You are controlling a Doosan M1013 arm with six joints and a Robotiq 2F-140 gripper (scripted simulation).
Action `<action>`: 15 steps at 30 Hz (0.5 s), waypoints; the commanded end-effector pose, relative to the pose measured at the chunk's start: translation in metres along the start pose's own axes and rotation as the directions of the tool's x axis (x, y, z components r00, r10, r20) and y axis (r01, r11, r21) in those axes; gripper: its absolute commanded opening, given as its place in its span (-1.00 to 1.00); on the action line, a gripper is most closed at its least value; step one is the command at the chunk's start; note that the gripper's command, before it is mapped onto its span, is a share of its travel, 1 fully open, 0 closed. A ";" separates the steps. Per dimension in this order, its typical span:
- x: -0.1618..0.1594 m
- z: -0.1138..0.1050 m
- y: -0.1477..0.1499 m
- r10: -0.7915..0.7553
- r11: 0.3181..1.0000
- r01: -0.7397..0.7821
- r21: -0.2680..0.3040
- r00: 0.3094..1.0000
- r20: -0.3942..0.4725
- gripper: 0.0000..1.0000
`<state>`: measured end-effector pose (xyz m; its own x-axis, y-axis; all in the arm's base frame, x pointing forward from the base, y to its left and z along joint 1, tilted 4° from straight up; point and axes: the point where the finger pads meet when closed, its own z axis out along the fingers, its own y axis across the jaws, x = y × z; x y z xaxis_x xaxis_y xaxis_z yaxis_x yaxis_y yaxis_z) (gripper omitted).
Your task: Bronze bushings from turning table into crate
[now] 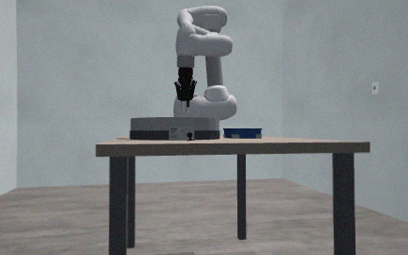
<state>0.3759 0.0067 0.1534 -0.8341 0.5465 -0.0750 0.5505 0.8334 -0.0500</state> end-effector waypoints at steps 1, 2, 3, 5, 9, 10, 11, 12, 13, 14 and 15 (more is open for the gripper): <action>0.000 0.002 -0.010 -0.067 0.998 0.067 -0.010 0.998 -0.015 -0.81; -0.001 0.002 -0.012 -0.080 0.997 0.080 -0.011 0.997 -0.015 -0.81; -0.002 0.002 -0.014 -0.092 0.996 0.092 -0.011 0.996 -0.015 -0.81; -0.004 0.002 -0.016 -0.113 0.994 0.113 -0.011 0.994 -0.015 -0.81; -0.006 0.003 -0.020 -0.142 0.990 0.142 -0.011 0.990 -0.014 -0.81; -0.007 0.003 -0.020 -0.147 0.989 0.146 -0.011 0.989 -0.014 -0.81; -0.007 0.003 -0.021 -0.151 0.989 0.150 -0.011 0.988 -0.014 -0.81; -0.007 0.003 -0.021 -0.151 0.989 0.150 -0.011 0.988 -0.014 -0.81; -0.007 0.003 -0.021 -0.151 0.989 0.150 -0.011 0.988 -0.014 -0.81; -0.007 0.003 -0.021 -0.154 0.988 0.154 -0.011 0.988 -0.014 -0.81; -0.008 0.003 -0.022 -0.156 0.988 0.156 -0.011 0.988 -0.014 -0.81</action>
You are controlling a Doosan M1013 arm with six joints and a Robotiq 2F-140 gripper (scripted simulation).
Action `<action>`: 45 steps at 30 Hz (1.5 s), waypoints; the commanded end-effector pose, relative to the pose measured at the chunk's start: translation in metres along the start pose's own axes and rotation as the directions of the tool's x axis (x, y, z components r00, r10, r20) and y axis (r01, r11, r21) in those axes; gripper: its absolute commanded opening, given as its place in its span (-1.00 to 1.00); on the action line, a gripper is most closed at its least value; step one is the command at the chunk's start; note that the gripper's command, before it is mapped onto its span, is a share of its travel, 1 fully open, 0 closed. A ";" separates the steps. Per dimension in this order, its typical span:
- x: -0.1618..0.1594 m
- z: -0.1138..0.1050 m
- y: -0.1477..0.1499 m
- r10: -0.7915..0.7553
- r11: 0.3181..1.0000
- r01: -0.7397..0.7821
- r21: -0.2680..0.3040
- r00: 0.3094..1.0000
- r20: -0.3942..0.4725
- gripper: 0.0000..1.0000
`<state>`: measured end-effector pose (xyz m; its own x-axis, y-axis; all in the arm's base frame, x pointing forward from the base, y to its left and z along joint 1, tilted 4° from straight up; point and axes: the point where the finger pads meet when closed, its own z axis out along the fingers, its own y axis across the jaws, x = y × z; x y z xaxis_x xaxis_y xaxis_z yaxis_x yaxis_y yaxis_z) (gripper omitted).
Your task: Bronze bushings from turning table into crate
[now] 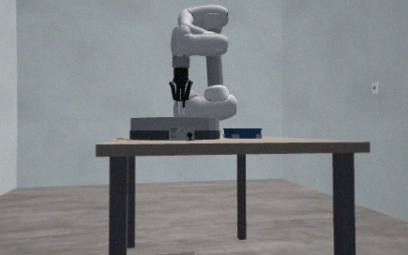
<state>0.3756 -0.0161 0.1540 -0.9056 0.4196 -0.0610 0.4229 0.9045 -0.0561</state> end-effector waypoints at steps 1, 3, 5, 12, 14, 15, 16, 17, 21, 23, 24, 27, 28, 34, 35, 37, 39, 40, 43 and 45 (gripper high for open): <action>0.005 0.001 -0.002 -0.013 1.000 0.013 -0.007 1.000 -0.008 -0.81; 0.005 0.001 -0.002 -0.015 1.000 0.015 -0.007 1.000 -0.008 -0.81; 0.005 0.001 -0.002 -0.016 1.000 0.016 -0.007 1.000 -0.008 -0.81; 0.005 0.001 -0.002 -0.016 1.000 0.016 -0.007 1.000 -0.008 -0.81; 0.005 0.001 -0.002 -0.016 1.000 0.016 -0.007 1.000 -0.008 -0.81; 0.005 0.001 -0.002 -0.016 1.000 0.016 -0.007 1.000 -0.008 -0.81; 0.005 0.001 -0.002 -0.016 1.000 0.016 -0.007 1.000 -0.008 -0.81; 0.005 0.001 -0.002 -0.016 1.000 0.016 -0.007 1.000 -0.008 -0.81; 0.005 0.001 -0.002 -0.016 1.000 0.016 -0.007 1.000 -0.008 -0.81; 0.005 0.001 -0.002 -0.016 1.000 0.016 -0.007 1.000 -0.008 -0.81; 0.005 0.001 -0.002 -0.016 1.000 0.016 -0.007 1.000 -0.008 -0.81; 0.005 0.001 -0.002 -0.016 1.000 0.016 -0.007 1.000 -0.008 -0.81; 0.005 0.001 -0.002 -0.016 1.000 0.016 -0.007 1.000 -0.008 -0.81; 0.005 0.001 -0.002 -0.016 1.000 0.016 -0.007 1.000 -0.008 -0.81; 0.005 0.001 -0.002 -0.016 1.000 0.016 -0.007 1.000 -0.008 -0.81; 0.005 0.001 -0.002 -0.016 1.000 0.016 -0.007 1.000 -0.008 -0.81; 0.005 0.001 -0.002 -0.016 1.000 0.016 -0.007 1.000 -0.008 -0.81; 0.005 0.001 -0.002 -0.016 1.000 0.016 -0.007 1.000 -0.008 -0.81; 0.005 0.001 -0.003 -0.016 1.000 0.016 -0.007 1.000 -0.008 -0.81; 0.008 0.001 -0.004 -0.016 1.000 0.016 -0.007 1.000 -0.008 -0.81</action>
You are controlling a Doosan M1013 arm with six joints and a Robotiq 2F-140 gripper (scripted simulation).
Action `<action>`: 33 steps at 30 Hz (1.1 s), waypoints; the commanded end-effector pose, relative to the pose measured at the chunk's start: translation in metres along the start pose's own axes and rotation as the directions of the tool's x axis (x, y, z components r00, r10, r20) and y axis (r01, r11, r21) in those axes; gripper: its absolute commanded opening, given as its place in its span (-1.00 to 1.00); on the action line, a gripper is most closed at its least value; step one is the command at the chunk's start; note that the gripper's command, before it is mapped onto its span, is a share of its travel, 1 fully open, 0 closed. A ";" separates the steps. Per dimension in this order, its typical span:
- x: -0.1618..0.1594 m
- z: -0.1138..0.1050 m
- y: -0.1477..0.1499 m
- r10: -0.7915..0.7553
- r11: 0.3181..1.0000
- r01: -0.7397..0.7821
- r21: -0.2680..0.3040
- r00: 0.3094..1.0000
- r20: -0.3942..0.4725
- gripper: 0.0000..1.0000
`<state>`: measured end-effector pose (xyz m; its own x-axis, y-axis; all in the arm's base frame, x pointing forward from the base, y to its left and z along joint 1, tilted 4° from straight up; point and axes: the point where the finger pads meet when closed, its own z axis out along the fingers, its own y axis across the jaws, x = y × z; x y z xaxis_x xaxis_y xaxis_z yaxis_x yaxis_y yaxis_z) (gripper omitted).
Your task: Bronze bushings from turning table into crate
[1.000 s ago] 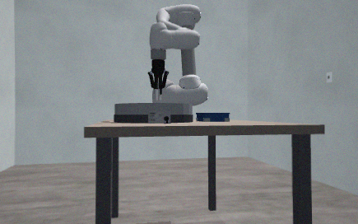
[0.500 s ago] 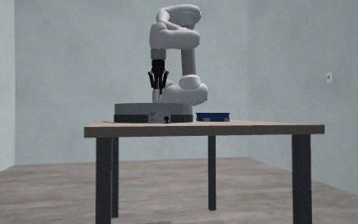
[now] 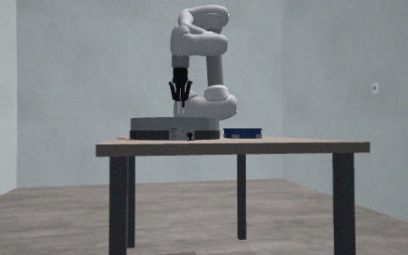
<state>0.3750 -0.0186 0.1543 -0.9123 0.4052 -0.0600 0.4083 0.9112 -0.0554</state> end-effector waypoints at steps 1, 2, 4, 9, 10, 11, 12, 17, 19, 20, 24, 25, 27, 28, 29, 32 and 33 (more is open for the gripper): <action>0.010 0.002 -0.002 0.000 1.000 0.000 -0.006 1.000 -0.008 -0.81; 0.012 0.002 -0.003 0.000 1.000 0.000 -0.006 1.000 -0.008 -0.81; 0.012 0.002 -0.003 0.000 1.000 0.000 -0.006 1.000 -0.008 -0.81; 0.013 0.002 -0.004 0.000 1.000 0.000 -0.006 1.000 -0.008 -0.81; 0.013 0.002 -0.004 0.000 1.000 0.000 -0.006 1.000 -0.008 -0.81; 0.013 0.002 -0.004 0.000 1.000 0.000 -0.006 1.000 -0.008 -0.81; 0.013 0.002 -0.004 0.000 1.000 0.000 -0.006 1.000 -0.008 -0.81; 0.013 0.002 -0.004 0.000 1.000 0.000 -0.006 1.000 -0.008 -0.81; 0.013 0.002 -0.004 0.000 1.000 0.000 -0.006 1.000 -0.008 -0.81; 0.013 0.002 -0.004 0.000 1.000 0.000 -0.006 1.000 -0.008 -0.81; 0.013 0.002 -0.004 0.000 1.000 0.000 -0.006 1.000 -0.008 -0.81; 0.013 0.002 -0.004 0.000 1.000 0.000 -0.006 1.000 -0.008 -0.81; 0.013 0.002 -0.004 0.000 1.000 0.000 -0.006 1.000 -0.008 -0.81; 0.013 0.002 -0.004 0.000 1.000 0.000 -0.006 1.000 -0.008 -0.81; 0.013 0.002 -0.004 0.000 1.000 0.000 -0.006 1.000 -0.008 -0.81; 0.013 0.002 -0.004 0.000 1.000 0.000 -0.006 1.000 -0.008 -0.81; 0.013 0.002 -0.004 0.000 1.000 0.000 -0.006 1.000 -0.008 -0.81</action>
